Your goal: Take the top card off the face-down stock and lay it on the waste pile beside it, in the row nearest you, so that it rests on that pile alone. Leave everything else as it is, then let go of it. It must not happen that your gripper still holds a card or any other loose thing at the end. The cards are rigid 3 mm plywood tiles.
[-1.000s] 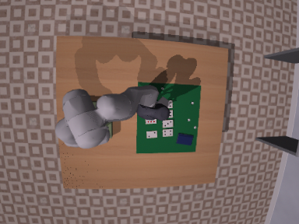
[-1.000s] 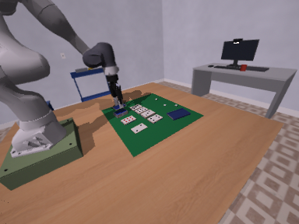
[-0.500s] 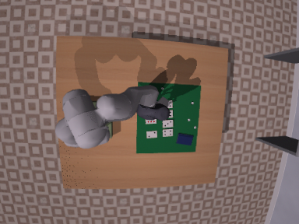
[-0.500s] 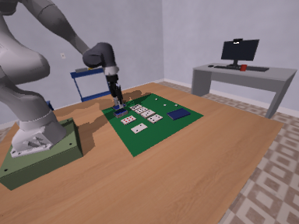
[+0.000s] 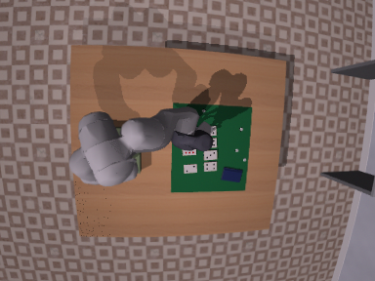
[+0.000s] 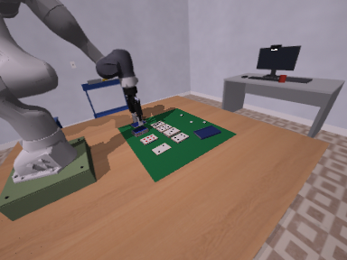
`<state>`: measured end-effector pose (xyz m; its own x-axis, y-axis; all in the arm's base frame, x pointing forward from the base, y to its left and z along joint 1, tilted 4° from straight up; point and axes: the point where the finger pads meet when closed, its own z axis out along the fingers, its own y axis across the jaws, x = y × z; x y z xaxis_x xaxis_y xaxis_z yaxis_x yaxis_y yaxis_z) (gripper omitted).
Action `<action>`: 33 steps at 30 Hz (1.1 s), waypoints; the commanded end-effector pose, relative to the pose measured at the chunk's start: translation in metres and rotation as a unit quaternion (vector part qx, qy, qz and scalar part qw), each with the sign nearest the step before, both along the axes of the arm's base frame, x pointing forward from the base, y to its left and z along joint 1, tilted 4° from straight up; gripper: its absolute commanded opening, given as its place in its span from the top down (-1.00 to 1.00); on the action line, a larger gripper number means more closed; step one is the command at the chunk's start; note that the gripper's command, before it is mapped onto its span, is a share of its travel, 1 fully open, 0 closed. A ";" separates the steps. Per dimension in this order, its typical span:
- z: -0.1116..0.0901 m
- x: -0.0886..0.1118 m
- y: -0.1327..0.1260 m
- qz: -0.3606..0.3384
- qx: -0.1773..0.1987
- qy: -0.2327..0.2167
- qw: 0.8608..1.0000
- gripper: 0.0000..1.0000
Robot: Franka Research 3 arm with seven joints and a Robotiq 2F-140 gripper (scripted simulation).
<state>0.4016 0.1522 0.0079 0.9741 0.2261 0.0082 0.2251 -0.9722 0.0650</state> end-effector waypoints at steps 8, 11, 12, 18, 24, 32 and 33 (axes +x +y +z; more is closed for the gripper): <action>0.001 0.001 -0.022 -0.010 -0.001 0.001 1.000 0.15; 0.001 0.002 -0.027 -0.012 -0.001 0.001 1.000 0.15; 0.001 0.003 -0.032 -0.014 -0.001 0.001 1.000 0.15; 0.004 0.008 -0.068 -0.026 -0.001 0.000 1.000 0.15; 0.006 0.012 -0.098 -0.036 0.000 -0.001 0.999 0.15; 0.007 0.015 -0.117 -0.042 0.000 -0.001 0.999 0.15; 0.007 0.015 -0.118 -0.043 0.000 -0.001 0.999 0.15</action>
<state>0.4153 0.0406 0.0145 0.9936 0.1124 0.0094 0.1116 -0.9918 0.0617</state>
